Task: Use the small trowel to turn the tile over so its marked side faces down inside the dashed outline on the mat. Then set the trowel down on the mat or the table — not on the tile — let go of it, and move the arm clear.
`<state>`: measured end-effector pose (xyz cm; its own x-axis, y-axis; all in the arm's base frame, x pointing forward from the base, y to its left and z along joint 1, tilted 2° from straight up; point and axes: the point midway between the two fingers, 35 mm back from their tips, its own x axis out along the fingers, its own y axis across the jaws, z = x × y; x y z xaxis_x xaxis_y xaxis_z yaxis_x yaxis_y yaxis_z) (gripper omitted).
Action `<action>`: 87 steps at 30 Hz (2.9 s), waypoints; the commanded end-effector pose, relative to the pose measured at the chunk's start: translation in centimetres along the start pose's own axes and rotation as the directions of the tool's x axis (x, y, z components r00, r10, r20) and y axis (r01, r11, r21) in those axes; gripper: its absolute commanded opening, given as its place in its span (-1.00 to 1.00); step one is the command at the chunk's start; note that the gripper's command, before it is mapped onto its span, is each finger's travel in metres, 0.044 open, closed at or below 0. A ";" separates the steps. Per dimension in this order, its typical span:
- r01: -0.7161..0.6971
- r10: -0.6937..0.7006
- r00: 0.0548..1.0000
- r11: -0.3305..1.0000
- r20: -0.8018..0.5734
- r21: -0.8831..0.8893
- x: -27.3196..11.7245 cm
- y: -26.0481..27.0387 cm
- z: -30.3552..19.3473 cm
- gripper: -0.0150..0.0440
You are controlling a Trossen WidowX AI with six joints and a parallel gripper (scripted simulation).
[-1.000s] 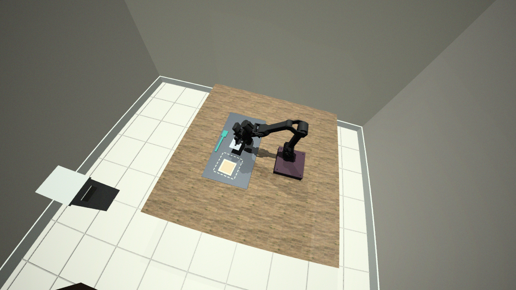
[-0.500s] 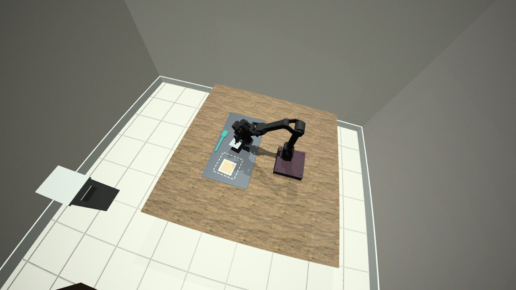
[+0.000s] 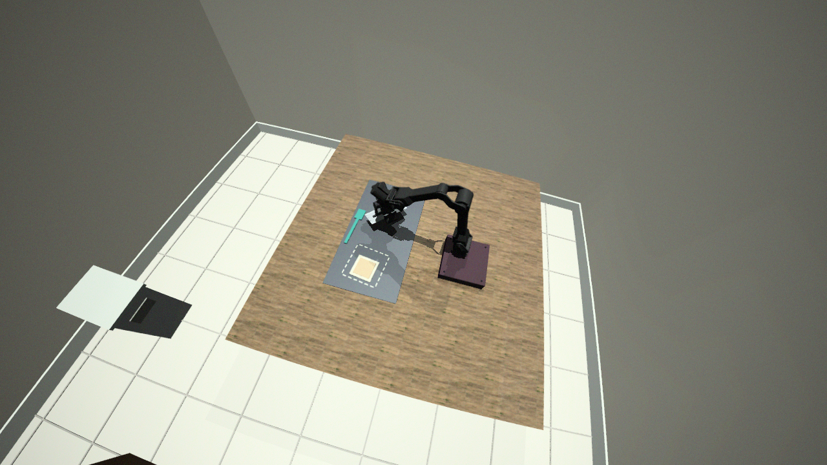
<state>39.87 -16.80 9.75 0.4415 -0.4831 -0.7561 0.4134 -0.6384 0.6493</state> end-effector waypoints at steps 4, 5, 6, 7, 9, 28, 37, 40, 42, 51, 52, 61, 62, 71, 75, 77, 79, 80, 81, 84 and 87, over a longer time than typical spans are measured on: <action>-0.032 0.003 0.987 0.984 0.163 0.177 2.1 2.4 2.2 -0.49; -0.038 0.001 0.983 0.979 0.185 0.199 2.3 2.7 2.5 -0.49; -0.045 -0.001 0.978 0.975 0.207 0.219 2.6 2.9 2.9 -0.49; -0.053 -0.003 0.973 0.969 0.229 0.240 2.9 3.1 3.2 -0.49; -0.071 -0.008 0.962 0.958 0.273 0.278 3.5 3.5 4.0 -0.49; -0.353 -0.039 0.781 0.796 0.624 0.491 7.6 6.5 11.0 -0.49; -0.356 -0.039 0.779 0.794 0.626 0.492 7.7 6.5 11.1 -0.49; -0.356 -0.039 0.779 0.794 0.626 0.492 8.0 6.3 11.0 -0.49; -0.356 -0.039 0.779 0.794 0.626 0.492 8.2 6.1 11.0 -0.49; -0.355 -0.039 0.779 0.795 0.626 0.492 9.4 5.2 11.0 -0.49; -0.355 -0.039 0.779 0.795 0.626 0.492 9.5 5.1 11.0 -0.49; -0.355 -0.040 0.779 0.794 0.625 0.493 10.5 4.3 11.1 -0.49; -0.355 -0.040 0.779 0.794 0.625 0.493 10.5 4.3 11.1 -0.49; -0.355 -0.040 0.779 0.794 0.625 0.493 10.5 4.3 11.1 0.31; -0.355 -0.040 0.779 0.794 0.625 0.493 10.5 4.3 11.1 0.53; -0.355 -0.040 0.779 0.794 0.625 0.493 10.5 4.3 11.1 0.53; -0.355 -0.040 0.779 0.794 0.625 0.493 10.5 4.3 11.1 0.53; -0.355 -0.040 0.779 0.794 0.625 0.493 10.5 4.3 11.1 0.53; -0.355 -0.040 0.779 0.794 0.625 0.493 10.5 4.3 11.1 0.53; -0.354 -0.041 0.780 0.794 0.625 0.493 10.1 4.3 10.7 0.53; -0.351 -0.043 0.781 0.795 0.623 0.495 8.3 4.4 9.1 0.53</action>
<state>37.30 -30.59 3.95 -0.1832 -0.7179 -0.6717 -0.2138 -0.6378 0.7400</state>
